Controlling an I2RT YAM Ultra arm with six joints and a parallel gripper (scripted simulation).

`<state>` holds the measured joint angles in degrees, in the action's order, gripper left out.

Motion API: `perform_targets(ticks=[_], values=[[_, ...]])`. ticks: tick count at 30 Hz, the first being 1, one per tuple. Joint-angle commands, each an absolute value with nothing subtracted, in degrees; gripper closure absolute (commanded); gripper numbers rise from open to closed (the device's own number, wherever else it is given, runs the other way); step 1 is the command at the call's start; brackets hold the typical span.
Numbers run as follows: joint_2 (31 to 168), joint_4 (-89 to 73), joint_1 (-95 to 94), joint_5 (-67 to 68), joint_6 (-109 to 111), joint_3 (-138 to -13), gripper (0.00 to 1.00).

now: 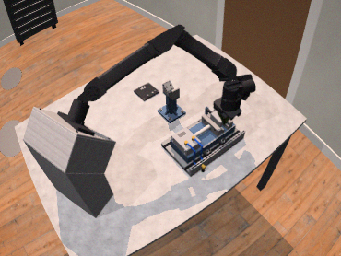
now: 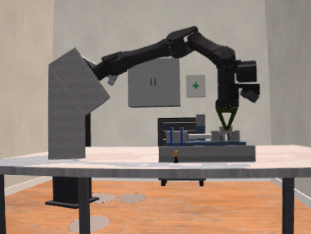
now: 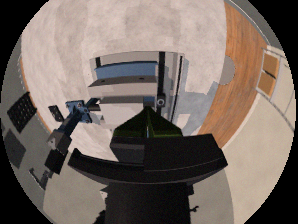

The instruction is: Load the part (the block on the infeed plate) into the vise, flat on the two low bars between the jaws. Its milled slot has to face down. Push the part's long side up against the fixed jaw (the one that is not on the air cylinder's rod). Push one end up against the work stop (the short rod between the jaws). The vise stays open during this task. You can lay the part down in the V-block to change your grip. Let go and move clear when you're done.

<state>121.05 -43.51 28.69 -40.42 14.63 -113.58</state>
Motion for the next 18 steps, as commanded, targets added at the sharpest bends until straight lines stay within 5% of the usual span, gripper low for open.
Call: perform_targets(ticks=[1, 18], values=[[118.5, -43.6, 29.1, -41.0, 14.3, -113.0, 1.0], [118.4, -43.3, 29.4, -41.0, 14.3, -112.7, 1.0]])
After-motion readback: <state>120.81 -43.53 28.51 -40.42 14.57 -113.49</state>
